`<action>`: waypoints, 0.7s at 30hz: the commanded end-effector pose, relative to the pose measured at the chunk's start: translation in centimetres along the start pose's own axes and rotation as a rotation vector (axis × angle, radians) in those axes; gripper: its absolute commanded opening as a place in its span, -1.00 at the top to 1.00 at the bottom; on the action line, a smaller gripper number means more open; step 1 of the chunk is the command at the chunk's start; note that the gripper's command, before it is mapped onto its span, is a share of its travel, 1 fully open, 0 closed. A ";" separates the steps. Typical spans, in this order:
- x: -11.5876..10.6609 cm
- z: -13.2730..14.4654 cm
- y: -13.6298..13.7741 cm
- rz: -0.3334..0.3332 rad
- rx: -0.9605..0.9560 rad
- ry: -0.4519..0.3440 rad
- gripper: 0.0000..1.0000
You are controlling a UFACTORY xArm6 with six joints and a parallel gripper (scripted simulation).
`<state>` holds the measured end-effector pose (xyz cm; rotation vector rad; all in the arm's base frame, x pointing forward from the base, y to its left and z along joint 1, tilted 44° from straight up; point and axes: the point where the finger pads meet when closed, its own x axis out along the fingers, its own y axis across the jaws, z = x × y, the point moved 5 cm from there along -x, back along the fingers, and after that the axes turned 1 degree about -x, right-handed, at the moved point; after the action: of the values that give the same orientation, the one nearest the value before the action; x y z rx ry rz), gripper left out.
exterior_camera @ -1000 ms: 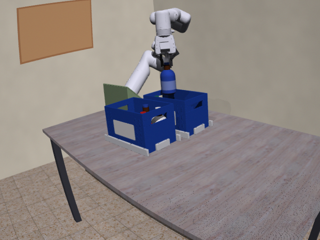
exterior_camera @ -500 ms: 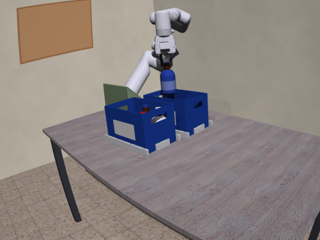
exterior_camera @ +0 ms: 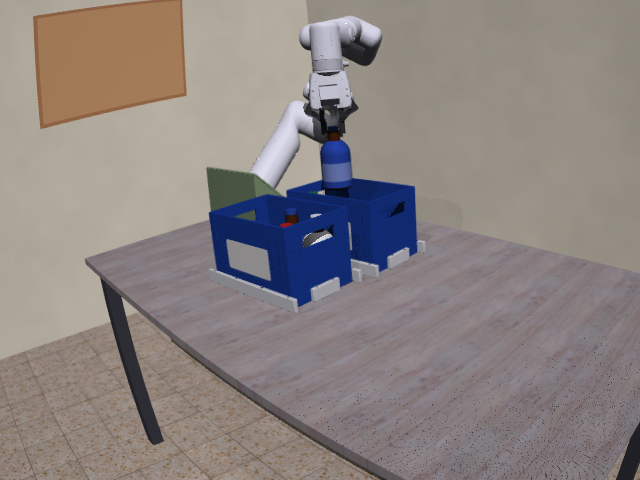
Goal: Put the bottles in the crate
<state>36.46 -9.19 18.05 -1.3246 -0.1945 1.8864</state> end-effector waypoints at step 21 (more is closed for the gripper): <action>1.9 -0.1 0.0 0.000 -0.001 0.004 1.00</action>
<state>36.21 -7.92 16.69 -1.3239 -0.1947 1.8868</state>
